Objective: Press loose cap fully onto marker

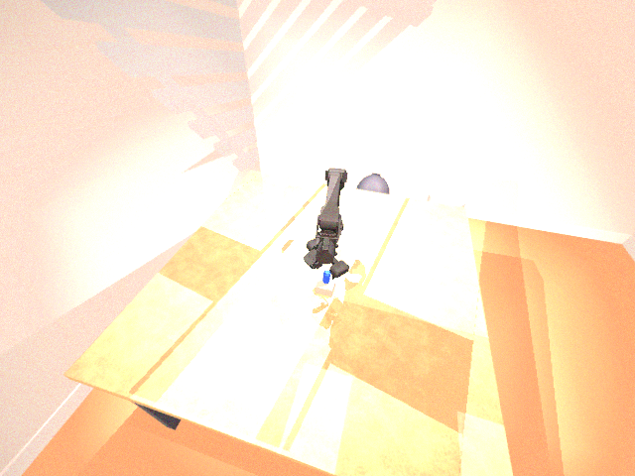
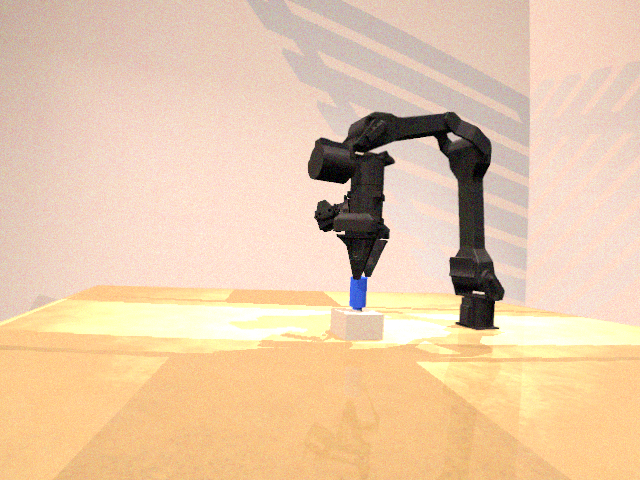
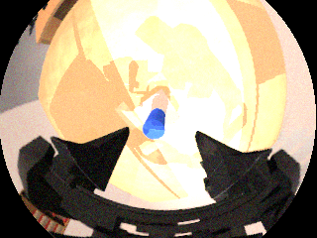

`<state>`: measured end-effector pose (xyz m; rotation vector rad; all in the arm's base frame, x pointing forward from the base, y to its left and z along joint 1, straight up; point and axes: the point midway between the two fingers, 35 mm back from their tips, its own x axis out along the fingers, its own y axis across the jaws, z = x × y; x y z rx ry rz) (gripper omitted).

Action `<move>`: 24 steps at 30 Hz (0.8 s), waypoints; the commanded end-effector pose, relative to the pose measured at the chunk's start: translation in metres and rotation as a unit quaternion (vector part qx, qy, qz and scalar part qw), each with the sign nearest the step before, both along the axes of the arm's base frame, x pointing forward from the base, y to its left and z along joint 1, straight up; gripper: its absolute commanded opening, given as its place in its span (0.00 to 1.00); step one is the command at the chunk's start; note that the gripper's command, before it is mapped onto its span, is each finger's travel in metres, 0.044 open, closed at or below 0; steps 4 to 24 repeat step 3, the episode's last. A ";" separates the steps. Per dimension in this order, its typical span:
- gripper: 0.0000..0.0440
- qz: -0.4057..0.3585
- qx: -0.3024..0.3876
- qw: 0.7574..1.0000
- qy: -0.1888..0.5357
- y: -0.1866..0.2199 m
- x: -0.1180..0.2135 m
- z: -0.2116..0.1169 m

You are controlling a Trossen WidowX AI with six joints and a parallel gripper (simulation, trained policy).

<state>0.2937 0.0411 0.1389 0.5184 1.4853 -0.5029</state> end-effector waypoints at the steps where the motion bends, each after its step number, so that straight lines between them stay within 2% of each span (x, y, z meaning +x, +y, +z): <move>1: 1.00 0.004 0.000 1.000 -0.011 -0.001 0.000 0.008; 24: 1.00 0.006 0.001 1.000 -0.016 -0.001 0.000 0.012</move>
